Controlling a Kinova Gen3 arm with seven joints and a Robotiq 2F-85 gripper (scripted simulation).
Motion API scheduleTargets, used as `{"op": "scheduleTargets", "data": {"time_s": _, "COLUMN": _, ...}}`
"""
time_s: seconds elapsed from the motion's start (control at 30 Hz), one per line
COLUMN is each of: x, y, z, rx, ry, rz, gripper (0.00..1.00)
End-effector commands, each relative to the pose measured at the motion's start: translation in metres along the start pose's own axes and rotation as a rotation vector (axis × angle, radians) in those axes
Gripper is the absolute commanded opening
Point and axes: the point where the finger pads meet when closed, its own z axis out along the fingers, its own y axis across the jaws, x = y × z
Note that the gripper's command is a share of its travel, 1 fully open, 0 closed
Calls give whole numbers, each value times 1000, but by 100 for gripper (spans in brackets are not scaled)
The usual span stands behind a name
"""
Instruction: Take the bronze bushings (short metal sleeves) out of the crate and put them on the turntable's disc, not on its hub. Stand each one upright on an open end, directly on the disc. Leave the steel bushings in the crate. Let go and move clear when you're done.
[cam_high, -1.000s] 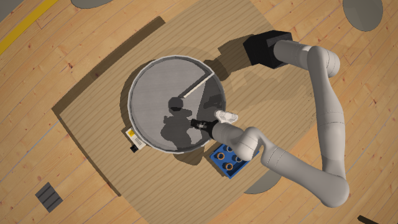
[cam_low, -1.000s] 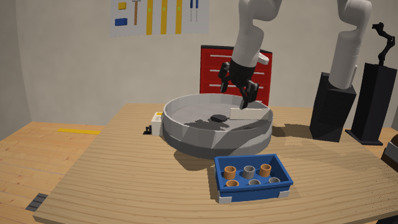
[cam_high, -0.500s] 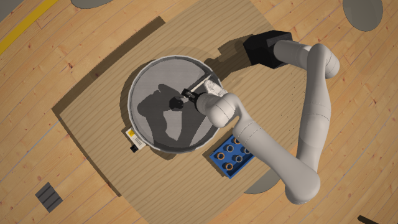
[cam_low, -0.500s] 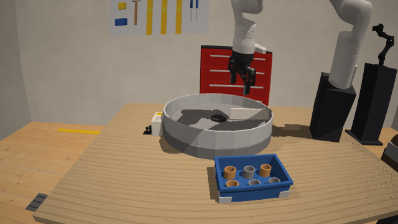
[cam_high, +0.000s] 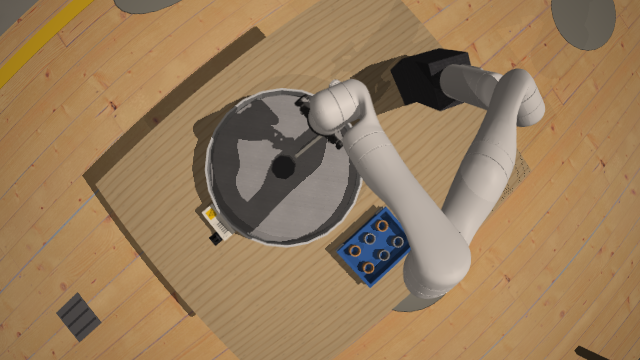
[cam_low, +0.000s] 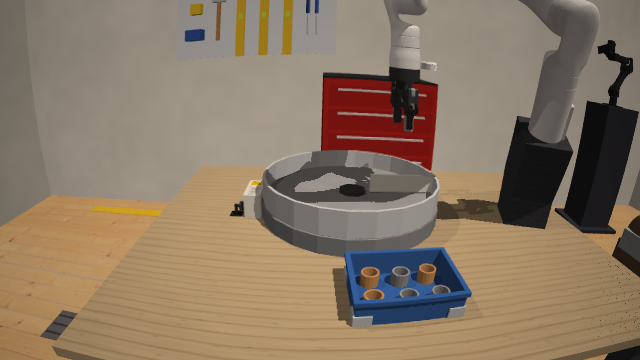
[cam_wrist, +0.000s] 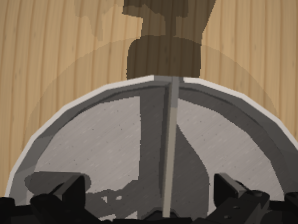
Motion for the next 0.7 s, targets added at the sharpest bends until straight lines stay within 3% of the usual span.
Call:
{"op": "scheduleTargets", "data": {"time_s": 0.0, "x": 8, "y": -13, "z": -3, "rx": -7, "ry": -6, "rz": 41, "gripper": 100}}
{"op": "scheduleTargets", "data": {"time_s": 0.2, "x": 14, "y": -16, "z": -6, "rx": -29, "ry": -11, "rz": 70, "gripper": 100}}
{"op": "scheduleTargets", "data": {"time_s": 0.67, "x": 15, "y": -16, "z": -7, "rx": -30, "ry": -11, "rz": 73, "gripper": 100}}
